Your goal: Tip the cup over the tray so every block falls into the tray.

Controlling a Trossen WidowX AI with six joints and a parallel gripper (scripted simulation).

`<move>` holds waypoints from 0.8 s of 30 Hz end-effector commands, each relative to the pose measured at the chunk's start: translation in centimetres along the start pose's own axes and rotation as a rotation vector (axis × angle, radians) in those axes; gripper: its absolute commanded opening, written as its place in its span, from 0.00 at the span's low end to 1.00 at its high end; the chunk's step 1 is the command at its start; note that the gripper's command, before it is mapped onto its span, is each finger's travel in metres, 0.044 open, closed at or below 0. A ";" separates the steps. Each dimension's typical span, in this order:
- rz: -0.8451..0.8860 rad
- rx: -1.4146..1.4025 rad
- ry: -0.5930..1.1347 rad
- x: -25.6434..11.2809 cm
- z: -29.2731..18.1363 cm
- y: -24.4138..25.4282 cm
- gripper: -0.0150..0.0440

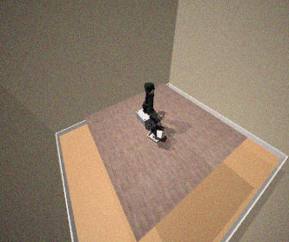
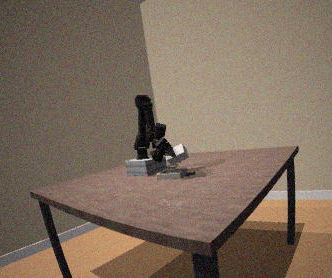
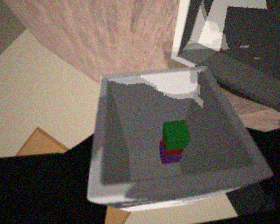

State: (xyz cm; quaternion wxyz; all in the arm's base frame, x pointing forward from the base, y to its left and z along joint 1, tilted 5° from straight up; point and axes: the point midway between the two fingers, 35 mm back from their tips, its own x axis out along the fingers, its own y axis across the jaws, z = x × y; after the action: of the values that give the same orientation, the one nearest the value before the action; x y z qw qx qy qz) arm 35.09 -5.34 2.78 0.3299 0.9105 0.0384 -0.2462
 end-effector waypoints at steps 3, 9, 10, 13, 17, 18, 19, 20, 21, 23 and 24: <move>0.006 0.130 0.002 0.1 0.0 0.1 0.25; 0.006 0.261 0.002 0.2 0.0 0.0 0.25; 0.006 0.283 0.002 0.2 0.0 0.0 0.25; 0.006 0.348 0.002 0.3 0.0 0.0 0.25; 0.006 0.436 0.003 0.3 0.1 -0.1 0.25; 0.006 0.458 0.003 0.3 0.1 -0.1 0.25; 0.006 0.479 0.003 0.3 0.1 -0.1 0.25; 0.006 0.501 0.003 0.3 0.1 -0.1 0.25; 0.006 0.523 0.003 0.4 0.1 -0.1 0.25; 0.006 0.567 0.003 0.4 0.1 -0.1 0.25; 0.006 0.589 0.003 0.4 0.1 -0.1 0.25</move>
State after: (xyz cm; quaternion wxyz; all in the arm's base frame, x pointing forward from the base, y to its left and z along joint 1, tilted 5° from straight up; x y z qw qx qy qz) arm 35.28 -5.27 2.40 0.0824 0.9650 -0.0267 -0.2475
